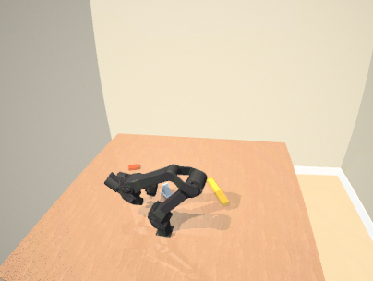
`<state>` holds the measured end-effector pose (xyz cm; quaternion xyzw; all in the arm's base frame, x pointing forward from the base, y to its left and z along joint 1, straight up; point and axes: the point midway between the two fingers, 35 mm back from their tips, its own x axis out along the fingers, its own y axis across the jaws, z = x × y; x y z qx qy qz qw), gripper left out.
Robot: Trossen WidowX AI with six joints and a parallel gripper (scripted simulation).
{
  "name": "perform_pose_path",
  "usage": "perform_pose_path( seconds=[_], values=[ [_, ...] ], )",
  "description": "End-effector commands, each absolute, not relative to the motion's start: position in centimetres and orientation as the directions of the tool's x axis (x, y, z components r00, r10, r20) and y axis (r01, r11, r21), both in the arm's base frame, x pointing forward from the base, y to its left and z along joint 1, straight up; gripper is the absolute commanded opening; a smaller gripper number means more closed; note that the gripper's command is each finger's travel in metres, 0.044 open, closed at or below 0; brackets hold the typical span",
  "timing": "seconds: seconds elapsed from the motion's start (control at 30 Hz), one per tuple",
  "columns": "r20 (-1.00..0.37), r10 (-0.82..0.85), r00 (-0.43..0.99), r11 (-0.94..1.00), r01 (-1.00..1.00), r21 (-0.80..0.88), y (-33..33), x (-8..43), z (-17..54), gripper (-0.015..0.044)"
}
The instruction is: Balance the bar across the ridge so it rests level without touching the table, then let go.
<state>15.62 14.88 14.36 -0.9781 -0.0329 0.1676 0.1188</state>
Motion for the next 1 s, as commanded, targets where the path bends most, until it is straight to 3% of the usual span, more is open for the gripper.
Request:
perform_pose_path(
  seconds=[0.0,0.97],
  values=[
    [-0.351,0.060,0.935,-0.967,-0.032,-0.253,14.6,16.4,14.4,0.0315],
    [-0.566,-0.207,0.798,-0.840,-0.442,-0.316,11.4,21.8,14.1,0.0315]
  ],
)
